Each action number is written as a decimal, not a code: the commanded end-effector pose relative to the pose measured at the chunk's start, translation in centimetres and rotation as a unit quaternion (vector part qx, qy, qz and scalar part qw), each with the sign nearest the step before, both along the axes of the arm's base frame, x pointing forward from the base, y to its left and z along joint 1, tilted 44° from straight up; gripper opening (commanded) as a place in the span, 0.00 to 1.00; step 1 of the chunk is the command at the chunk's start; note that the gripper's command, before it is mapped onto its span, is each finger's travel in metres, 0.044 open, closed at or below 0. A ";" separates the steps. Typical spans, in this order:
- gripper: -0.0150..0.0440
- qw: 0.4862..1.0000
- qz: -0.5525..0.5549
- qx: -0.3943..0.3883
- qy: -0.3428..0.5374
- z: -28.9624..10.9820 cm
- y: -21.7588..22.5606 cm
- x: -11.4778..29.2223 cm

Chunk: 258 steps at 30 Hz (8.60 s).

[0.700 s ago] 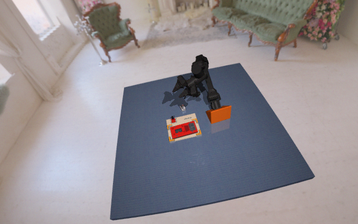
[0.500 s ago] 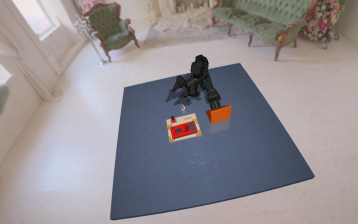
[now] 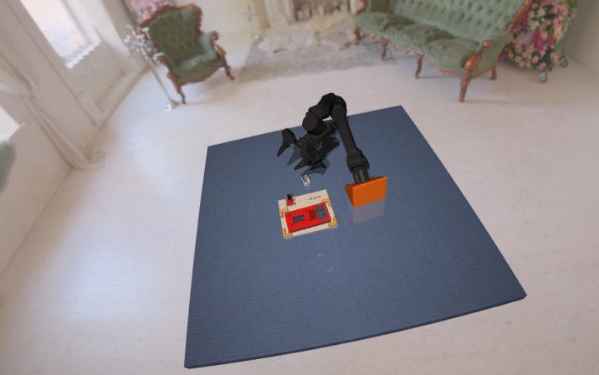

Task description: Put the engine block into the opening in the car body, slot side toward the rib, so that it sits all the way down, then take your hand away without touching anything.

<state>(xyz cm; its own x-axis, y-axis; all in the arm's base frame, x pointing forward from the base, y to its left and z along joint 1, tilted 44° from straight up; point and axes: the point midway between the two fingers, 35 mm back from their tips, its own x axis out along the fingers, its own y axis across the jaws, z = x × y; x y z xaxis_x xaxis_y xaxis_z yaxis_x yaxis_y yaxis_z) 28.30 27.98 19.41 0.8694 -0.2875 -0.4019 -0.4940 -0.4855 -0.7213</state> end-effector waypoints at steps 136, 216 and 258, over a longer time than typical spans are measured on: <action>0.73 0.114 -0.672 0.522 -0.513 -8.6 -39.7 -2.2; 0.25 0.245 -0.705 0.500 -0.439 -3.1 -28.8 1.0; 0.25 0.515 -0.711 0.409 -0.249 -13.6 -22.7 5.4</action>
<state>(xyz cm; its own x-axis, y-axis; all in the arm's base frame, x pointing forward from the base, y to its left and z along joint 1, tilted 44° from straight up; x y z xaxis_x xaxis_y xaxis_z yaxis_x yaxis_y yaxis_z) 33.48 4.83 6.66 0.0673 -0.6905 -0.7202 0.4584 0.6625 -0.5924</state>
